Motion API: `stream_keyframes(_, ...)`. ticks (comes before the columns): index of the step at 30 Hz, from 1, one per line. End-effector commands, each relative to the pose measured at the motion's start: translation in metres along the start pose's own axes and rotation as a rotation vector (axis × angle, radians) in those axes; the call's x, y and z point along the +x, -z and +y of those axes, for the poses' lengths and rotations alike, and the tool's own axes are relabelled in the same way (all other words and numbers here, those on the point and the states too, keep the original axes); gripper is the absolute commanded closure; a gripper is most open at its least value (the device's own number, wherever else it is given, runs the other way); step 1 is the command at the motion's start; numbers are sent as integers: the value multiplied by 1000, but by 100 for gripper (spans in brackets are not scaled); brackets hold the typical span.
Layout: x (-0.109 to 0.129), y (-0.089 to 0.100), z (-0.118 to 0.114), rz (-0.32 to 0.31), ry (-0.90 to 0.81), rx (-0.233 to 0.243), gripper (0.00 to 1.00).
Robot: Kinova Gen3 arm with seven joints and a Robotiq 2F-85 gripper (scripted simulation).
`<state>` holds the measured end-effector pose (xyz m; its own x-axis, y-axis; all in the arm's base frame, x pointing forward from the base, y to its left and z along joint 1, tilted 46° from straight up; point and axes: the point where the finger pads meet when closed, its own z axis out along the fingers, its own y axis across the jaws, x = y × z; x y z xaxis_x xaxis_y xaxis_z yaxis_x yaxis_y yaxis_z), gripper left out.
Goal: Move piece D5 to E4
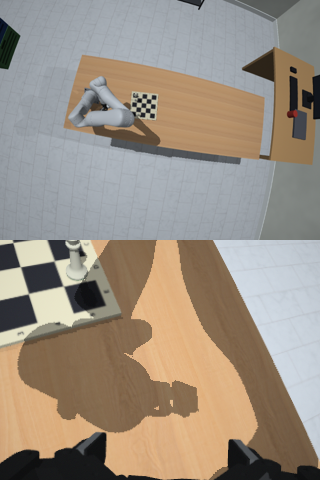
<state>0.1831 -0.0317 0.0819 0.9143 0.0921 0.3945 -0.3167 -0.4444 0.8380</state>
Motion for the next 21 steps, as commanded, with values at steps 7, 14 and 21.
stream_keyframes(7, -5, 8, -27, 130, 19, 134, 0)
stream_keyframes(14, -13, 15, -50, 189, 5, 259, 0)
stream_keyframes(21, -21, 21, -66, 215, -1, 351, 0)
